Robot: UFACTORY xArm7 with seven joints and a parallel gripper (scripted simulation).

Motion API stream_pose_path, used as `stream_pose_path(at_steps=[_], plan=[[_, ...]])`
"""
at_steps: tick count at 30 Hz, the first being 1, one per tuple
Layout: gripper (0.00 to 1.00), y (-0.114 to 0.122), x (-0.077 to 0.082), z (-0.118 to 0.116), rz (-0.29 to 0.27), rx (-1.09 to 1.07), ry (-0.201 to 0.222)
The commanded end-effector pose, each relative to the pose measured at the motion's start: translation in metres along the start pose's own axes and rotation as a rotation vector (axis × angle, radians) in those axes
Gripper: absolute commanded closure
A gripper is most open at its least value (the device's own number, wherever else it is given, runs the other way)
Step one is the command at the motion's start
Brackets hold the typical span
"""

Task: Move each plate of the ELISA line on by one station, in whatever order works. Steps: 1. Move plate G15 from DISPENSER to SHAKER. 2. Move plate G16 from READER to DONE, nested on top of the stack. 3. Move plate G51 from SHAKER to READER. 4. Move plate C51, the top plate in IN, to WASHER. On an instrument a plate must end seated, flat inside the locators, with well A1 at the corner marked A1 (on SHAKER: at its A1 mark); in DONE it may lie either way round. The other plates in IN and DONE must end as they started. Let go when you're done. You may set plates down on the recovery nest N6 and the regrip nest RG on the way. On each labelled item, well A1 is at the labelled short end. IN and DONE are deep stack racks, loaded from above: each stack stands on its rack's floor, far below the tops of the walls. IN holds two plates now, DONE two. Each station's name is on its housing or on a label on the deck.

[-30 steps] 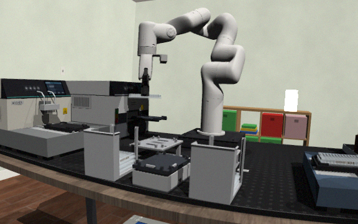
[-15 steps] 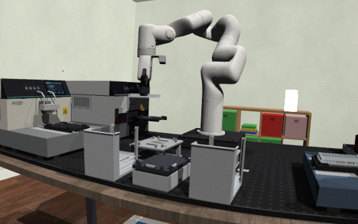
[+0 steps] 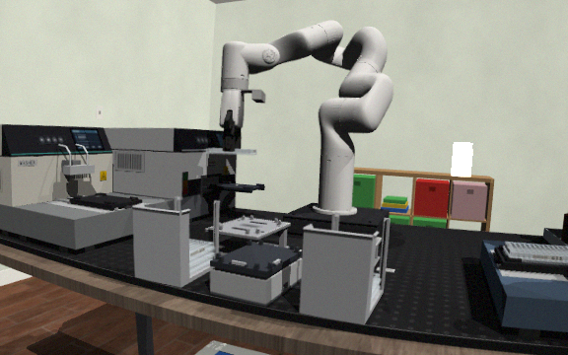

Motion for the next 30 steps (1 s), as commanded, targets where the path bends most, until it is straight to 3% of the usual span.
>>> stream_pose_path(at_steps=[1, 30], plan=[[1.00, -0.001, 0.002, -0.016, -0.004, -0.043, 0.000], [1.00, -0.010, 0.002, -0.091, -0.004, -0.254, 0.000]])
Point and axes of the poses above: the point where the finger pads meet when closed, its own x axis back along the fingers, its own z axis across the jaws, y = z × x, the point moved 9 cm from there along x, back along the fingers, and after that the axes turned 10 degrees about x, right-handed, at the moved point
